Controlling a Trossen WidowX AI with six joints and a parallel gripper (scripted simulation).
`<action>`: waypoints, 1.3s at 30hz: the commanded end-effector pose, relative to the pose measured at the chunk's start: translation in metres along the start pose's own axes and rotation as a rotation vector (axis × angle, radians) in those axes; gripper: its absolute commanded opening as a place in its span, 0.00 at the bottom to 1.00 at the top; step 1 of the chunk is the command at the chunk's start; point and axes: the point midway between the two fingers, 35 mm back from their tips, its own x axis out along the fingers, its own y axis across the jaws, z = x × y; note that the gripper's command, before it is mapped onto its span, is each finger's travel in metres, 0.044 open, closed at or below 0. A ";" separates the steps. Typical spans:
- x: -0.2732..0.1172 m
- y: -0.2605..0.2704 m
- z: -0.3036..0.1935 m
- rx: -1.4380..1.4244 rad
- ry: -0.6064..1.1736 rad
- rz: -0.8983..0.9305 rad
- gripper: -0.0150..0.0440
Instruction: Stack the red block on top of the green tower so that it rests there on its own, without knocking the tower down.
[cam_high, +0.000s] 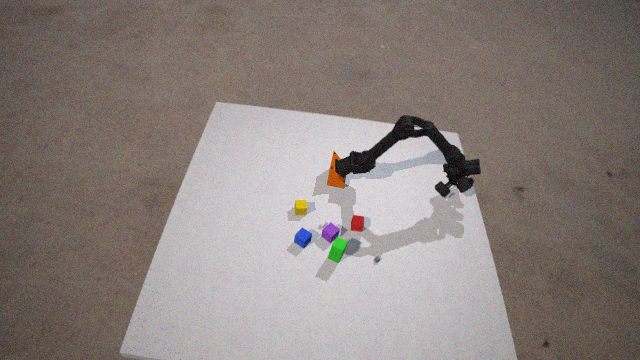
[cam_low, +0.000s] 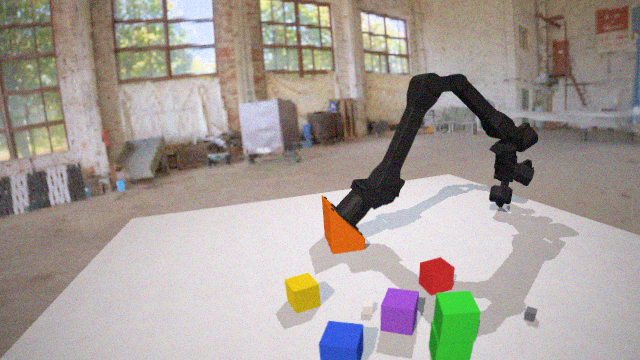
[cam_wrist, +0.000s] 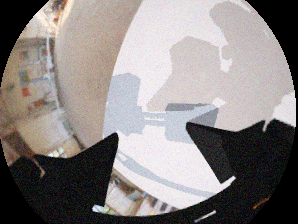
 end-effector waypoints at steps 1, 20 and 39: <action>-0.014 -0.022 0.017 -0.033 -0.026 -0.043 1.00; -0.073 -0.119 0.074 -0.002 -0.147 -0.281 1.00; -0.153 -0.262 0.080 0.140 -0.109 -0.594 1.00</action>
